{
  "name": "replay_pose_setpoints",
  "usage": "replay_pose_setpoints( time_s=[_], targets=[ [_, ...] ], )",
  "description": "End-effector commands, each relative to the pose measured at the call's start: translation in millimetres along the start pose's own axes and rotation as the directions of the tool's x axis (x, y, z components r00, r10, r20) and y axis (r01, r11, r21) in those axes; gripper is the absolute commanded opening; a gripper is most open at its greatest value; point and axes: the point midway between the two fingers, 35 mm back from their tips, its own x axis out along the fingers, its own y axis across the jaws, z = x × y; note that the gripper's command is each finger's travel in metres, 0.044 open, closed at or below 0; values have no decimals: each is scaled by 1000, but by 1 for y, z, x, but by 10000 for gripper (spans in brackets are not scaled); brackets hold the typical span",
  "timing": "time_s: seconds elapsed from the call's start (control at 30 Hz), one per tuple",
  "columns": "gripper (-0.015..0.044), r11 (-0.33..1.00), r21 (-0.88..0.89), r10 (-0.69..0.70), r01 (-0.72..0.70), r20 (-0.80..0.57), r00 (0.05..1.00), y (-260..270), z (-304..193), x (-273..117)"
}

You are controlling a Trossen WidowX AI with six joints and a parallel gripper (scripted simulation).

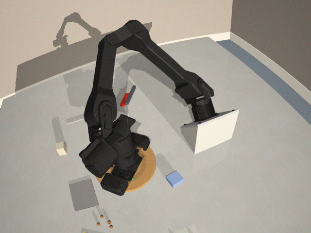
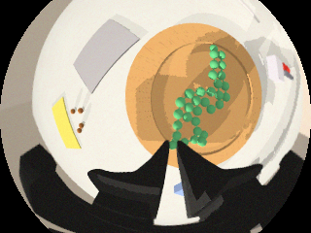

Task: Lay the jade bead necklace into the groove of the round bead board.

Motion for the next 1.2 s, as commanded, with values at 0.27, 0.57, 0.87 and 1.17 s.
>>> replay_pose_setpoints(
  time_s=[0.27,0.57,0.87,1.17],
  targets=[
    [0,1000,-9,-16,16,-4,1000,-3,-1,5],
    [0,1000,-9,-16,16,-4,1000,-3,-1,5],
    [236,1000,0,-6,6,-3,1000,-1,0,2],
    [440,1000,-7,-13,13,-4,1000,-2,-1,-1]
  ],
)
